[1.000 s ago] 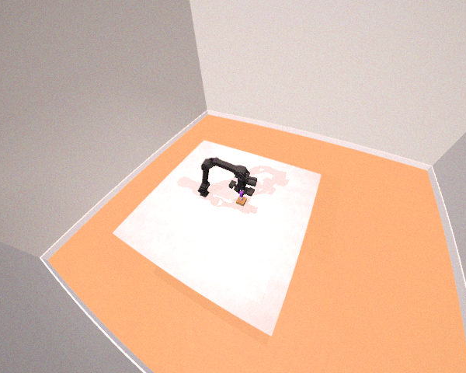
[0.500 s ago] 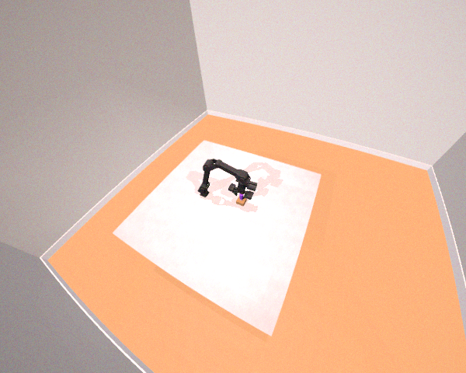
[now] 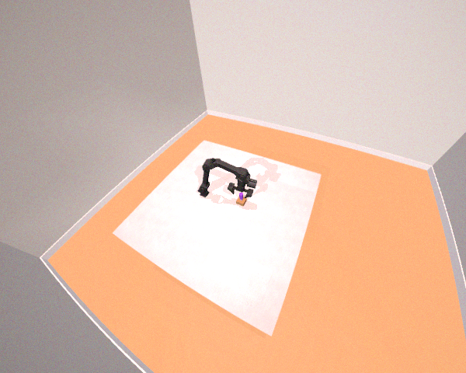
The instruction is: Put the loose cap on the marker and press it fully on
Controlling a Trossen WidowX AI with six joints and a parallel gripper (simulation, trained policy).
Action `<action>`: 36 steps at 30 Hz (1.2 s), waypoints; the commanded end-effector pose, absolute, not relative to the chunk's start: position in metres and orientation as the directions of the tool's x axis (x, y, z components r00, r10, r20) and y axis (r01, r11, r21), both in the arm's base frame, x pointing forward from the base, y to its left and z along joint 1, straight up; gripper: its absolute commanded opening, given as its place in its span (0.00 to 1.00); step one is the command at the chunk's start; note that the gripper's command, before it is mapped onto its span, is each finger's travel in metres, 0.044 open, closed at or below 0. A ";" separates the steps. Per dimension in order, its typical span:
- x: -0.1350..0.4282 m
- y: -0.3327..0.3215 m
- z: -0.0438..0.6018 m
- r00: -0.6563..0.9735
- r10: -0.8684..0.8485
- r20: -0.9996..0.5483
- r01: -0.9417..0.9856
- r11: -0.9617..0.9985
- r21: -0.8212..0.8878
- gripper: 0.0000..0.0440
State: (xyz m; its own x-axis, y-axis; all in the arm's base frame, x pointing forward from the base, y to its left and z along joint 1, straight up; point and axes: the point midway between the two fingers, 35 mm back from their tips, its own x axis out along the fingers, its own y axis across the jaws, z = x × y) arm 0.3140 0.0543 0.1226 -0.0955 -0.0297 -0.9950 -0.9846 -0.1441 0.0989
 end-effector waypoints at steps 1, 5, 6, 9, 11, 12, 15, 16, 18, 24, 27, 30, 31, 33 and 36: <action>0.316 0.054 0.136 -0.065 -0.038 -0.997 -0.984 -0.165 0.070 1.00; 0.316 0.054 0.149 -0.060 -0.047 -0.997 -0.980 -0.187 0.067 1.00; 0.315 0.054 0.151 -0.062 -0.049 -0.997 -0.979 -0.191 0.070 1.00; 0.314 0.053 0.156 -0.067 -0.057 -0.996 -0.976 -0.204 0.077 1.00; 0.314 0.053 0.159 -0.067 -0.061 -0.996 -0.974 -0.211 0.079 0.98; 0.314 0.052 0.161 -0.067 -0.063 -0.996 -0.974 -0.213 0.079 0.96; 0.315 0.052 0.163 -0.067 -0.068 -0.995 -0.974 -0.211 0.080 0.78; 0.315 0.052 0.164 -0.068 -0.070 -0.995 -0.974 -0.209 0.082 0.72; 0.315 0.052 0.164 -0.074 -0.073 -0.995 -0.974 -0.207 0.088 0.60; 0.316 0.052 0.158 -0.098 -0.076 -0.992 -0.971 -0.212 0.112 0.24; 0.316 0.052 0.154 -0.107 -0.072 -0.992 -0.969 -0.216 0.120 0.07; 0.315 0.053 0.149 -0.124 -0.065 -0.990 -0.967 -0.217 0.136 0.00; 0.315 0.053 0.148 -0.126 -0.061 -0.990 -0.967 -0.215 0.136 0.00; 0.315 0.055 0.146 -0.127 -0.054 -0.990 -0.968 -0.212 0.135 0.00; 0.315 0.056 0.142 -0.129 -0.042 -0.991 -0.968 -0.210 0.135 0.00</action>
